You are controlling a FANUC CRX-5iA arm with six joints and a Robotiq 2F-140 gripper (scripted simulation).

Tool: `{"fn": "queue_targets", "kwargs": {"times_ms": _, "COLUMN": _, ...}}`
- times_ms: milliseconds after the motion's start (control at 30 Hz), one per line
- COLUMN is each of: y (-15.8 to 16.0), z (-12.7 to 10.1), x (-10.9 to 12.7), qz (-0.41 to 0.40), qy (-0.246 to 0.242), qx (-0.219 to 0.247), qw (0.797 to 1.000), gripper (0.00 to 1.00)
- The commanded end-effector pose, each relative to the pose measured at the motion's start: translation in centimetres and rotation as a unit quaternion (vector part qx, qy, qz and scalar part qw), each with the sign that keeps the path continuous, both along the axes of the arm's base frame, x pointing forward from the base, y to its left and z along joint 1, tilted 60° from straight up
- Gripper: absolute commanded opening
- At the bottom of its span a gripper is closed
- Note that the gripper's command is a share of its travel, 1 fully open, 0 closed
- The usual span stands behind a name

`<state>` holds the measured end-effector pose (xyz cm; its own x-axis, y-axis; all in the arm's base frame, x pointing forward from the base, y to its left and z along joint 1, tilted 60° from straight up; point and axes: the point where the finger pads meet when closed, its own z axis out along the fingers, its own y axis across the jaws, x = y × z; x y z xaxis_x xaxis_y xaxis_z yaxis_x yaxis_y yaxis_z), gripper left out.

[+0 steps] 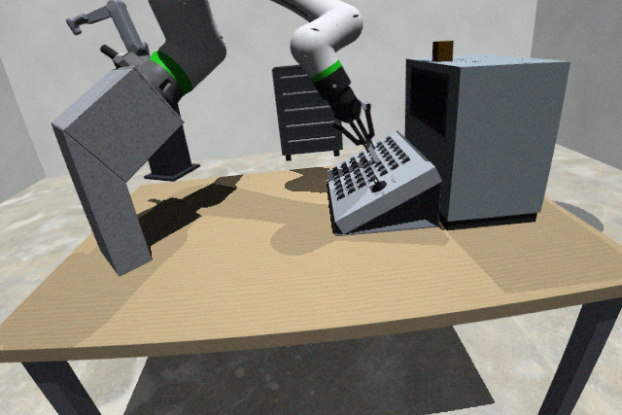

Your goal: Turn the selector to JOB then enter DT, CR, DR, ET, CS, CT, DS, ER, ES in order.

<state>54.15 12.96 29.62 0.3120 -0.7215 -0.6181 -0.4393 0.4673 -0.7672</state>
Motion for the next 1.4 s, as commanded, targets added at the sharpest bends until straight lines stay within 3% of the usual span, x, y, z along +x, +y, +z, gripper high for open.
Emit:
{"fn": "queue_targets", "kwargs": {"times_ms": 0, "y": 0.0, "z": 0.0, "x": 0.0, "qz": 0.0, "qy": 0.0, "qx": 0.0, "qw": 1.0, "gripper": 0.0}}
{"fn": "queue_targets", "kwargs": {"times_ms": 900, "y": -1.7, "z": 0.6, "x": -2.8, "qz": 0.0, "qy": 0.0, "qx": 0.0, "qw": 1.0, "gripper": 0.0}}
{"fn": "queue_targets", "kwargs": {"times_ms": 1367, "y": -2.3, "z": -0.1, "x": -3.0, "qz": 0.0, "qy": 0.0, "qx": 0.0, "qw": 1.0, "gripper": 0.0}}
